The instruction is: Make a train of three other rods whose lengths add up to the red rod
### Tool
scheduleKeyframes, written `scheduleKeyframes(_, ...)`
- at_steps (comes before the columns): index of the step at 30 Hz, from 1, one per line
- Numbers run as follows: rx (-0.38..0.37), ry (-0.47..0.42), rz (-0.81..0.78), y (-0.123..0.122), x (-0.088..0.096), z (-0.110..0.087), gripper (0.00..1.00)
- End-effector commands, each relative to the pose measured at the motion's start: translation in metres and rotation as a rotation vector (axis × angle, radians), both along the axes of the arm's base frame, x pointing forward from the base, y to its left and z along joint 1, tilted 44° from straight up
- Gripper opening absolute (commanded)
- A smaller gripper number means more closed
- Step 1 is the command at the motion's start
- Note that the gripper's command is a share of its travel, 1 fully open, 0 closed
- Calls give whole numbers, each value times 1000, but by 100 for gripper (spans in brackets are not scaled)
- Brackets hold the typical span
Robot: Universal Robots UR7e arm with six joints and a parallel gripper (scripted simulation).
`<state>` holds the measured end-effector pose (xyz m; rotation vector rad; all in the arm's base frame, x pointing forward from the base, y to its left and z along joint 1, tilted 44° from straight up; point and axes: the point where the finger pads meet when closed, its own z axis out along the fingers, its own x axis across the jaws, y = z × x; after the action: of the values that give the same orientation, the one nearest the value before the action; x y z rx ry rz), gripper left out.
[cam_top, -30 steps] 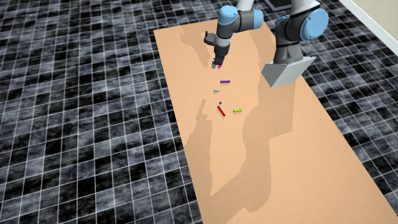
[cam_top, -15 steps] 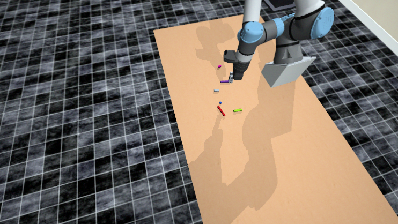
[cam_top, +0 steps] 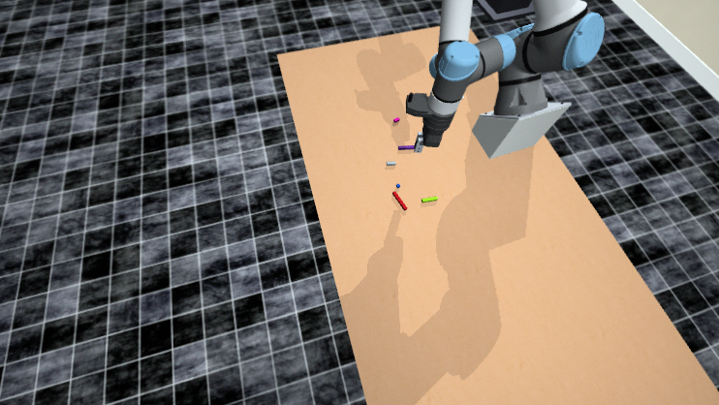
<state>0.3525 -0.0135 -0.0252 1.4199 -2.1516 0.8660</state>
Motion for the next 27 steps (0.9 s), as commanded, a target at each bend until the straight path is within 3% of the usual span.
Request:
scheduleKeyframes(1, 0, -1, 0, -1, 0, -1, 24)
scheduleKeyframes(10, 0, -1, 0, -9, 0, -9, 24)
scheduleKeyframes(27, 0, -1, 0, -42, 0, -44, 24)
